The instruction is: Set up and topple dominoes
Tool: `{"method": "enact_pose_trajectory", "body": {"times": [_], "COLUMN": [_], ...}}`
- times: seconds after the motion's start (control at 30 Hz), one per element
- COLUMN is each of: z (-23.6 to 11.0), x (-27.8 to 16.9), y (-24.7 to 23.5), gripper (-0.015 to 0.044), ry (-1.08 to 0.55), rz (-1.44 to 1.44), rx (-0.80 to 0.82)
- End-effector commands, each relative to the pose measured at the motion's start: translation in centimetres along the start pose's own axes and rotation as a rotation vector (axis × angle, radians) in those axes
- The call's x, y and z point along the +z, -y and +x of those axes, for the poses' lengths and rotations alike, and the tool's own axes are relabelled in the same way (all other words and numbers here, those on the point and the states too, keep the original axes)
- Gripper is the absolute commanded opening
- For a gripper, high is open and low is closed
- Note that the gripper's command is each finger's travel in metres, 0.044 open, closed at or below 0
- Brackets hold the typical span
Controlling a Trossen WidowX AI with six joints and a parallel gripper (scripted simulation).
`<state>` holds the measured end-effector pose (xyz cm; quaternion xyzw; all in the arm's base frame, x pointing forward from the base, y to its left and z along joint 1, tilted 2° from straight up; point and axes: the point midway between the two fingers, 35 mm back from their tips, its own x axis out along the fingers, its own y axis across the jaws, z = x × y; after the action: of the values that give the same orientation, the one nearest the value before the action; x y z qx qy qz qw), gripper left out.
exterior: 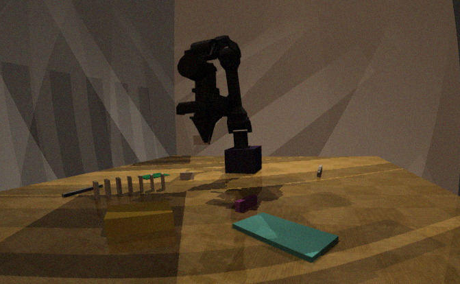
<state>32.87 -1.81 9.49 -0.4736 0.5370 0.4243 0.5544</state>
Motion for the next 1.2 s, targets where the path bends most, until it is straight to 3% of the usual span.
{"method": "enact_pose_trajectory", "body": {"times": [0.0,0.13,0.53,0.8,1.17], "z": [-2.4,-2.4,-2.6,-2.4,1.2], "x": [0.0,0.9,13.8,14.7,16.6], "y": [-0.2,-0.6,-10.7,-11.8,-9.8], "gripper": [0.0020,0.0020,0.0020,0.0020,0.0020], "ry": [0.003,0.004,0.018,0.031,0.271], "rz": [0.004,0.013,0.151,0.184,0.297], "rx": [0.008,0.009,0.019,0.024,0.056]}}
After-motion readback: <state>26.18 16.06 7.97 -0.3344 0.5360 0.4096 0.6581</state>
